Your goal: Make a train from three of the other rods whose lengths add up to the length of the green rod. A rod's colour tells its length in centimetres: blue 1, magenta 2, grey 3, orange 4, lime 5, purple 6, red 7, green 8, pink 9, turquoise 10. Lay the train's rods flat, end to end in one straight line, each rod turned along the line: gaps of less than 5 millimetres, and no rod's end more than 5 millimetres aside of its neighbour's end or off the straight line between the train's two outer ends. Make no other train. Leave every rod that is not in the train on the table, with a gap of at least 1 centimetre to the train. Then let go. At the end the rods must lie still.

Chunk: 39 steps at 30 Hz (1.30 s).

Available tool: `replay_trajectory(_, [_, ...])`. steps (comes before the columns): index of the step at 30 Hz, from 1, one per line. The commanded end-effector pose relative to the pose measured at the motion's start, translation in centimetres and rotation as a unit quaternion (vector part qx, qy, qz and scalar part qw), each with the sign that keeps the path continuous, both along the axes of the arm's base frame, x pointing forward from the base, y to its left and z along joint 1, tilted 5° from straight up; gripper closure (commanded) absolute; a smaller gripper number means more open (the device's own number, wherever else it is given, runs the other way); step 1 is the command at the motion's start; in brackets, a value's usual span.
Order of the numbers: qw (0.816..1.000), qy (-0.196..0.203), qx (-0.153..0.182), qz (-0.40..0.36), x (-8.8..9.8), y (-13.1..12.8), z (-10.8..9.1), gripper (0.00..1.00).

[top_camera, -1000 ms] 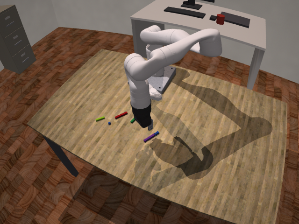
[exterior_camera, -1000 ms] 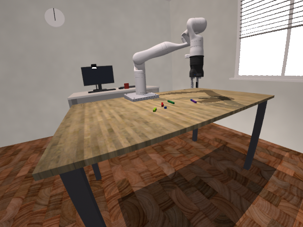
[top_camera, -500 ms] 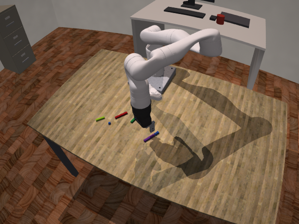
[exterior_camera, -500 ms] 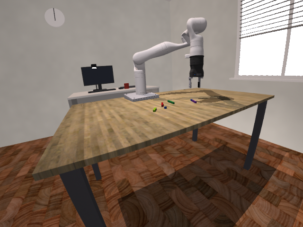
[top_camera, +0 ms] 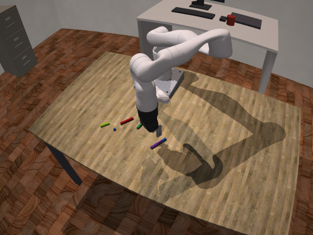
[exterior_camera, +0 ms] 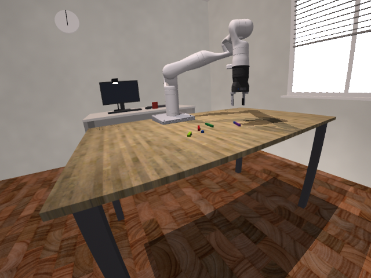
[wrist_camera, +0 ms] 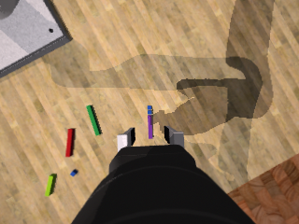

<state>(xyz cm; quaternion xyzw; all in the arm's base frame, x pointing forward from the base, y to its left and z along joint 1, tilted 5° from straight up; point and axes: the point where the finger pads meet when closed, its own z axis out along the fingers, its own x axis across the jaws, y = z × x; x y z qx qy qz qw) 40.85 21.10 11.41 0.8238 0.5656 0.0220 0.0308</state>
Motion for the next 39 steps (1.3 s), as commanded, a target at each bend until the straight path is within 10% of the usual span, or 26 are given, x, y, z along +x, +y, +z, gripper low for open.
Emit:
replay_trajectory(1, [1.0,-0.003,0.003,0.002,0.1,0.2,1.2,0.0])
replay_trajectory(17, [1.0,-0.003,0.003,0.002,-0.4,0.3,7.7,0.0])
replay_trajectory(39, [1.0,-0.003,0.003,0.002,-0.4,0.3,8.1,0.0])
